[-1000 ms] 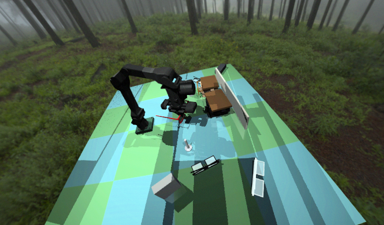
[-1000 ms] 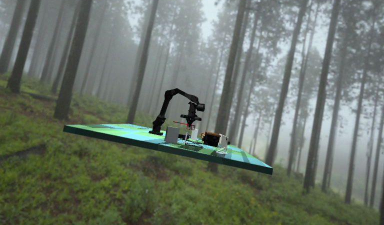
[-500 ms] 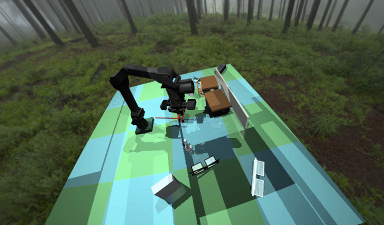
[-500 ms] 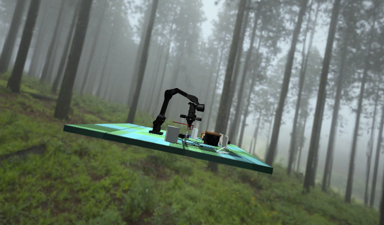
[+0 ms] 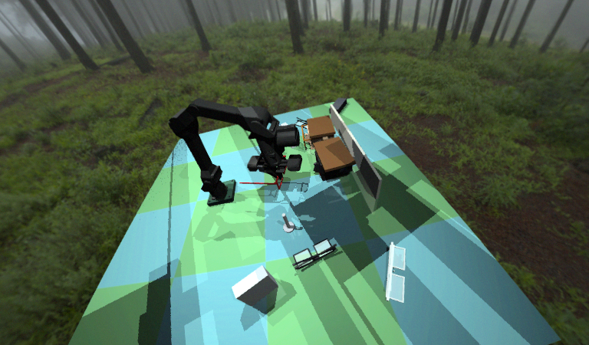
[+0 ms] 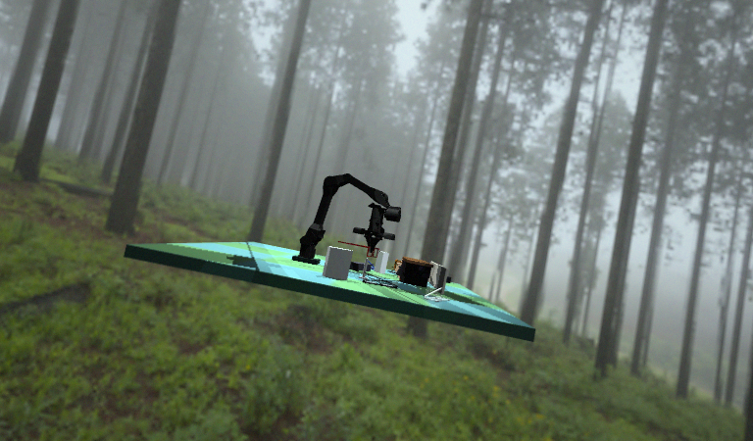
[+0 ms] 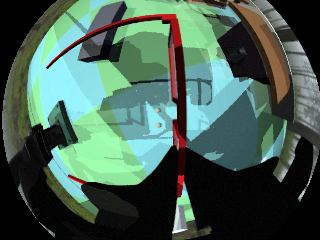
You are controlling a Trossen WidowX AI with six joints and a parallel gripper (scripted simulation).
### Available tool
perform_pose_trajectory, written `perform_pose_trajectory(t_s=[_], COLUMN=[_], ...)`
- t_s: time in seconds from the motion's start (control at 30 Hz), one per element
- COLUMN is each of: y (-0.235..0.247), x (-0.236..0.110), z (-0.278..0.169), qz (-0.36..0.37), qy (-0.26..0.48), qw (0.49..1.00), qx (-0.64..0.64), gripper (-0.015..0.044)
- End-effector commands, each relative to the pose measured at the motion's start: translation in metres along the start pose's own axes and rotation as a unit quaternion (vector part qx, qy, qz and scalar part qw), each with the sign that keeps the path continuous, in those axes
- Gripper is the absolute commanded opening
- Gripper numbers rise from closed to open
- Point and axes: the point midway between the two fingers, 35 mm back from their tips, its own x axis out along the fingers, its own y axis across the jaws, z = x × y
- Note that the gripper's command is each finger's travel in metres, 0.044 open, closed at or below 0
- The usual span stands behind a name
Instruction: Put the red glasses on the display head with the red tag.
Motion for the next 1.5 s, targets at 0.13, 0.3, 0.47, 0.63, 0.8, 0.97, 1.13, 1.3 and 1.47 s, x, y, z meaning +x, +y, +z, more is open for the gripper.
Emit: perform_pose_trajectory(t_s=[0.13, 0.3, 0.47, 0.63, 0.8, 0.97, 1.13, 1.3, 1.47], y=[0.002, 0.002, 0.002, 0.001, 0.001, 0.001, 0.001, 0.001, 0.001], x=[0.010, 0.015, 0.019, 0.023, 0.027, 0.032, 0.036, 0.040, 0.044], z=[0.000, 0.001, 0.001, 0.001, 0.001, 0.001, 0.001, 0.001, 0.001], qz=[0.006, 0.006, 0.006, 0.006, 0.006, 0.006, 0.006, 0.006, 0.006], qy=[-0.001, -0.001, -0.001, -0.001, -0.001, -0.001, -0.001, -0.001, -0.001], qw=[1.000, 1.000, 1.000, 1.000, 1.000, 1.000, 1.000, 1.000, 1.000], qx=[-0.003, -0.003, -0.003, -0.003, -0.003, -0.003, -0.003, -0.003, -0.003], gripper=[0.0000, 0.0000, 0.0000, 0.0000, 0.0000, 0.0000, 0.0000, 0.0000, 0.0000])
